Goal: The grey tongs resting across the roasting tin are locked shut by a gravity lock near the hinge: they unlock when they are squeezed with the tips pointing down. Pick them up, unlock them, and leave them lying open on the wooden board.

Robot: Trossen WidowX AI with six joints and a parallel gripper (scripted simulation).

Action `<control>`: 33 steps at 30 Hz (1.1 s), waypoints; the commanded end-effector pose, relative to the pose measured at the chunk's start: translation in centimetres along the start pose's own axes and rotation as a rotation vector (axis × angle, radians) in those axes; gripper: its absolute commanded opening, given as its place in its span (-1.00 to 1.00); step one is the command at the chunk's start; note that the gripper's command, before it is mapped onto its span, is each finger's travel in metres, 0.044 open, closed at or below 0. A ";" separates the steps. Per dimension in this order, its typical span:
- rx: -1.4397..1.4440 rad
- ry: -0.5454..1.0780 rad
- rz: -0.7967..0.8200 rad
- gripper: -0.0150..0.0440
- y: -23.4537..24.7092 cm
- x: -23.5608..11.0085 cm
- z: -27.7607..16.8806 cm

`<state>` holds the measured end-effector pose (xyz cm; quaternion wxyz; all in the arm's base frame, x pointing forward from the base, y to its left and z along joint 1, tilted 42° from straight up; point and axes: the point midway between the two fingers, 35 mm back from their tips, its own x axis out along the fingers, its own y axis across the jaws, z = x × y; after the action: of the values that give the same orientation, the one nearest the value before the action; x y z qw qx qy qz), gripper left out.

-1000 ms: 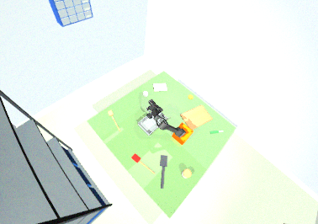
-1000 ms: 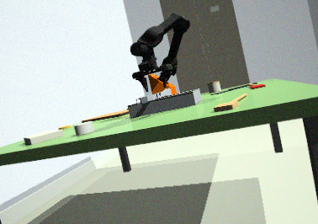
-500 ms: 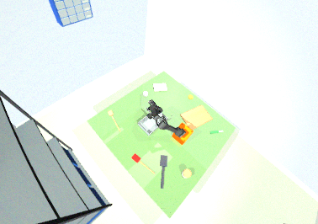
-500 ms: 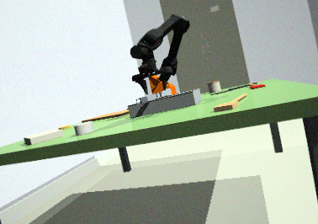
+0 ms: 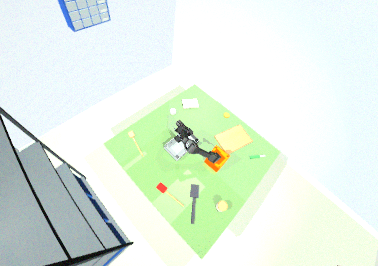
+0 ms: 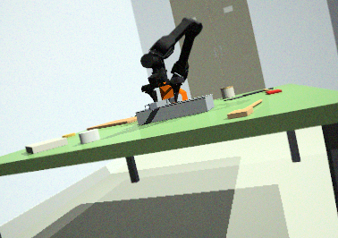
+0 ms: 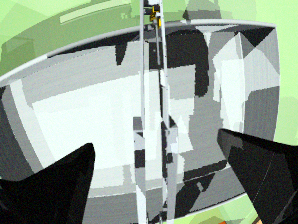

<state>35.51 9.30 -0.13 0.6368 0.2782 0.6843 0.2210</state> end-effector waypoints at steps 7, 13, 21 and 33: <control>0.007 0.002 0.005 1.00 0.0 1.8 -0.2; 0.007 0.003 0.006 1.00 0.0 2.8 -0.3; 0.000 0.002 0.003 0.91 0.1 3.2 -0.2; 0.000 0.002 0.003 -0.16 0.1 3.2 -0.2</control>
<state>35.15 11.47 -2.47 0.6354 0.2793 0.6849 0.2218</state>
